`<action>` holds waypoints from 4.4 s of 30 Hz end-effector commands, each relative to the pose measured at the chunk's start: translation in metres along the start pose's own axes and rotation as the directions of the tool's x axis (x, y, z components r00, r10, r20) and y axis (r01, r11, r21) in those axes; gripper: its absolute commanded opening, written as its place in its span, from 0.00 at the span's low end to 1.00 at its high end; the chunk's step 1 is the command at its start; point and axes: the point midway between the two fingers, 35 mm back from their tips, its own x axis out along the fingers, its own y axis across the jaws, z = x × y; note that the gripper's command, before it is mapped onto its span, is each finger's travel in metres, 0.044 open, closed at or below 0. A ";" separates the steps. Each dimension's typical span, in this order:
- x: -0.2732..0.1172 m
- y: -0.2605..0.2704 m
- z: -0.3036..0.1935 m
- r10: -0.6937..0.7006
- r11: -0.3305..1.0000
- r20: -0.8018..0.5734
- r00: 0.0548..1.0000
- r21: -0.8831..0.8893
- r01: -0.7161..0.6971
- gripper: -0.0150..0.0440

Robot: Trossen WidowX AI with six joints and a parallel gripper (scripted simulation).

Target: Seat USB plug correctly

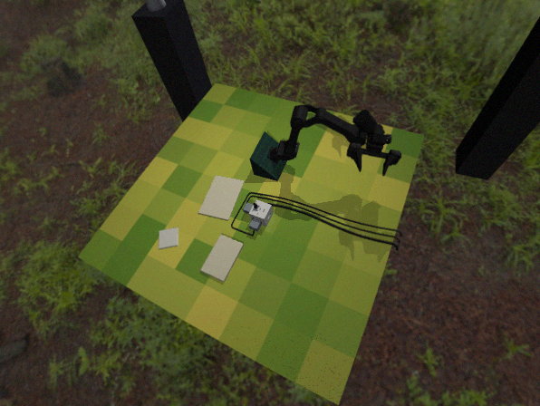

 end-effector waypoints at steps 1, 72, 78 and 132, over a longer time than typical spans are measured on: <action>0.001 0.001 0.000 0.000 1.000 0.010 1.000 -0.006 0.000 0.98; 0.124 -0.431 -0.188 0.075 -0.206 -0.992 0.098 0.081 0.975 1.00; 0.124 -0.431 -0.190 0.075 -0.206 -0.992 0.098 0.081 0.975 1.00; 0.127 -0.430 -0.216 0.070 -0.202 -0.993 0.096 0.080 0.976 0.25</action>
